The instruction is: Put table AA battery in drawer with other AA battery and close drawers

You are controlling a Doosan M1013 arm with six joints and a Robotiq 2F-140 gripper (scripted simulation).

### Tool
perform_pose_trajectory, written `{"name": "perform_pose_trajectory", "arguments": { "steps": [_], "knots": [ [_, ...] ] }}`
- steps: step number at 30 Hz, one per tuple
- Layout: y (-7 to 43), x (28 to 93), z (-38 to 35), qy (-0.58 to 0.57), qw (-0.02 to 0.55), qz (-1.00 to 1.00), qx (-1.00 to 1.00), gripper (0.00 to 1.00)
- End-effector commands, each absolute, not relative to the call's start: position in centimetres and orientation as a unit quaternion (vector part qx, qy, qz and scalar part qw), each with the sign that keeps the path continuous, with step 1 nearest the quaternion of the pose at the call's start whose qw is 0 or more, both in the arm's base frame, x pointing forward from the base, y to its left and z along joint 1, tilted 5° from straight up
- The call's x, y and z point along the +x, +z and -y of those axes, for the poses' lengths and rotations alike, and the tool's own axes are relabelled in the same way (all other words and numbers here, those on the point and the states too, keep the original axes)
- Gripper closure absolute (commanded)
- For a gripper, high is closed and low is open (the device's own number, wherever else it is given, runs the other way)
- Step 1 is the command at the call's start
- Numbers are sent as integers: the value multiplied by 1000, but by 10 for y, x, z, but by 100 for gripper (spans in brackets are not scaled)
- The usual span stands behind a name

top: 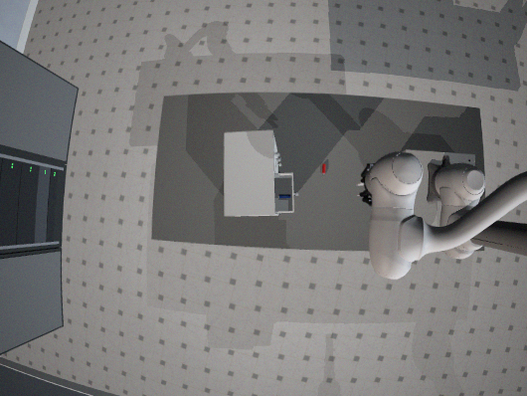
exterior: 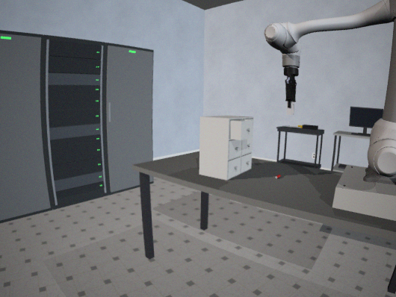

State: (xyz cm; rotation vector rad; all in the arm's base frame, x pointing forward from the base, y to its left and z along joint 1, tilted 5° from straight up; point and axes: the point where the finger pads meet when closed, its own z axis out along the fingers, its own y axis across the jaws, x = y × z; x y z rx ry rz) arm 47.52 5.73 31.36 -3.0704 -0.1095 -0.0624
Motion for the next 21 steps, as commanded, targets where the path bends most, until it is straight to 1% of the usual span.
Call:
{"name": "perform_pose_trajectory", "arguments": {
  "steps": [1, 2, 21],
  "knots": [
    [314, 475, -57, -20, 34, 36, -999, 80],
    [314, 475, -57, -20, 34, 36, -999, 0],
    [314, 475, -57, -20, 34, 36, -999, 0]
  ]
}}
